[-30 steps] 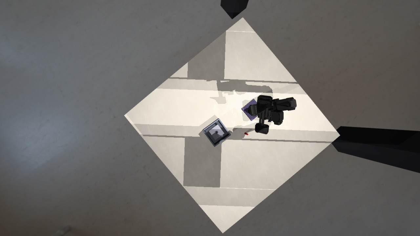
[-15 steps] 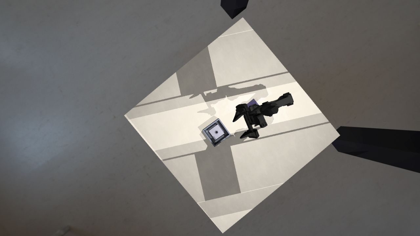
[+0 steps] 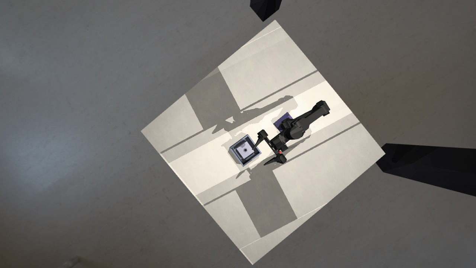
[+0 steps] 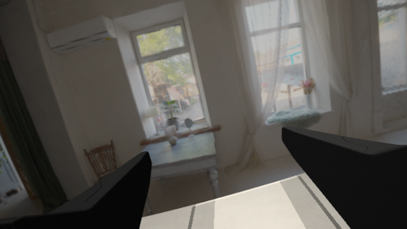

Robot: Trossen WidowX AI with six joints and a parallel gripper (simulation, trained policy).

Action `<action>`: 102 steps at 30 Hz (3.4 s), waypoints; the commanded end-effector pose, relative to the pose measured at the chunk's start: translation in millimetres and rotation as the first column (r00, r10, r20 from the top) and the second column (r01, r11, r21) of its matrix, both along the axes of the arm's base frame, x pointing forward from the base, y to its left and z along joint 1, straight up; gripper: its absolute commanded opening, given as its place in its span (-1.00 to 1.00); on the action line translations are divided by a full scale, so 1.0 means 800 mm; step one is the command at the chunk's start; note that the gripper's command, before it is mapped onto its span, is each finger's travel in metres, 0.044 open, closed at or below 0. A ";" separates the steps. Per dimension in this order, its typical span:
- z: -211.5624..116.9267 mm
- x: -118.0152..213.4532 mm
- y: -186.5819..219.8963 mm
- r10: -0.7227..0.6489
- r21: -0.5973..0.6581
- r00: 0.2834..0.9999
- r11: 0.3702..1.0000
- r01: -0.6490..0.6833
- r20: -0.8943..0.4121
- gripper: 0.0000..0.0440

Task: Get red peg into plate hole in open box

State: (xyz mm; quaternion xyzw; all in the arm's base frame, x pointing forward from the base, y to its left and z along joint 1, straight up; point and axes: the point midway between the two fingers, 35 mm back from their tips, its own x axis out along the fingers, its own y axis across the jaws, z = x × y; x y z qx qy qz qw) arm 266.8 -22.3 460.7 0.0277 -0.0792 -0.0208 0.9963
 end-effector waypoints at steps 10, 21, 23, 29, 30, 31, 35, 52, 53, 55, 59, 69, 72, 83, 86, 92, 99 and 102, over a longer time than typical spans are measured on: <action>-0.103 0.027 0.039 0.110 0.261 0.948 0.965 -0.030 -0.299 1.00; -0.198 0.020 0.079 0.196 0.431 0.808 0.899 0.078 -0.555 1.00; -0.215 0.016 0.086 0.208 0.450 0.774 0.886 0.110 -0.598 1.00; -0.265 -0.003 0.105 0.231 0.479 0.656 0.849 0.225 -0.719 1.00; -0.273 -0.007 0.108 0.233 0.479 0.634 0.843 0.247 -0.737 1.00; -0.280 -0.011 0.111 0.235 0.478 0.612 0.837 0.268 -0.755 1.00; -0.310 -0.029 0.121 0.236 0.460 0.519 0.812 0.358 -0.822 1.00; -0.417 -0.101 0.157 0.190 0.255 0.170 0.687 0.681 -0.967 1.00; -0.422 -0.102 0.159 0.190 0.250 0.163 0.680 0.689 -0.968 1.00; -0.433 -0.104 0.162 0.192 0.244 0.153 0.668 0.703 -0.969 1.00; -0.458 -0.107 0.168 0.200 0.240 0.143 0.646 0.725 -0.969 1.00; -0.507 -0.110 0.177 0.228 0.254 0.144 0.587 0.768 -0.963 0.86; -0.514 -0.114 0.177 0.233 0.242 0.129 0.571 0.785 -0.964 0.52; -0.517 -0.119 0.178 0.279 0.218 0.067 0.554 0.803 -0.958 -0.79; -0.514 -0.115 0.177 0.283 0.226 0.074 0.557 0.799 -0.956 -1.00; -0.488 -0.099 0.169 0.258 0.266 0.134 0.597 0.757 -0.957 -1.00; -0.450 -0.078 0.155 0.222 0.300 0.204 0.635 0.711 -0.953 -1.00; -0.433 -0.068 0.148 0.206 0.310 0.232 0.643 0.700 -0.951 -1.00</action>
